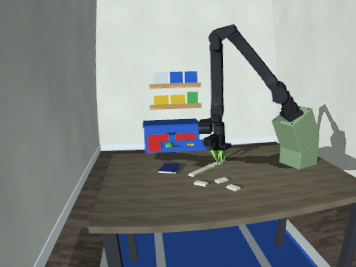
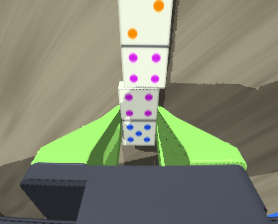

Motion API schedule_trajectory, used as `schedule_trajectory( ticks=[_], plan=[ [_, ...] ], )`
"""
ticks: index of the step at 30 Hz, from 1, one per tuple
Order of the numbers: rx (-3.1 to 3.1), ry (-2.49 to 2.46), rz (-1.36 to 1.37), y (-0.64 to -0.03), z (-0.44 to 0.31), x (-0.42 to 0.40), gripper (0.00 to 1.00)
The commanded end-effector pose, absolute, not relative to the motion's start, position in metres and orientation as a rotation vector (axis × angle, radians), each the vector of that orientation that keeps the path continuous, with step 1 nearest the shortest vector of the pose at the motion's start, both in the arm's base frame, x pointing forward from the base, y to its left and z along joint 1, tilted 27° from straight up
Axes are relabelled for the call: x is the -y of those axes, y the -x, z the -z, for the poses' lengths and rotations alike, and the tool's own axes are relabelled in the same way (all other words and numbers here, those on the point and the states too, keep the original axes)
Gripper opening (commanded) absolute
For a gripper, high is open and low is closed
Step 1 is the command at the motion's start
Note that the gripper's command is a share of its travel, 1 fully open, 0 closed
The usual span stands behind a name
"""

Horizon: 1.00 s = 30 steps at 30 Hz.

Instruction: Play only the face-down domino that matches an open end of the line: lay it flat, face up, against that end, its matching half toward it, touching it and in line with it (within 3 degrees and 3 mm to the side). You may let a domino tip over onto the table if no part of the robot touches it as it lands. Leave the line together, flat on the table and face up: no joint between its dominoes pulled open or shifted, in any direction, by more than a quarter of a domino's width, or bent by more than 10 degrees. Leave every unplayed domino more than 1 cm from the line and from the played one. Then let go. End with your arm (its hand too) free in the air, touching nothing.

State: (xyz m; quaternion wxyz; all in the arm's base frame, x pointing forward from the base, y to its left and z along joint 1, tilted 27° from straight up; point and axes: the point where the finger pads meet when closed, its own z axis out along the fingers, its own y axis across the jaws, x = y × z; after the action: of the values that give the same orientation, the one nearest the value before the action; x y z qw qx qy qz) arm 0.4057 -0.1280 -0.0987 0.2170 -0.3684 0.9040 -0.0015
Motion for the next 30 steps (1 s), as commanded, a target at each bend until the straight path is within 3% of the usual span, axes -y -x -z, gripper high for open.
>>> schedule_trajectory(
  ticks=[1,9,10,30],
  plan=[
    [-2.486,1.025,0.023,-0.418,0.093,0.136,0.21],
    [-2.485,1.026,0.023,-0.42,0.092,0.137,0.21],
    [-2.499,1.018,0.01,-0.412,0.094,0.132,0.93],
    [-2.502,1.017,-0.001,-0.414,0.093,0.131,0.93]
  ],
)
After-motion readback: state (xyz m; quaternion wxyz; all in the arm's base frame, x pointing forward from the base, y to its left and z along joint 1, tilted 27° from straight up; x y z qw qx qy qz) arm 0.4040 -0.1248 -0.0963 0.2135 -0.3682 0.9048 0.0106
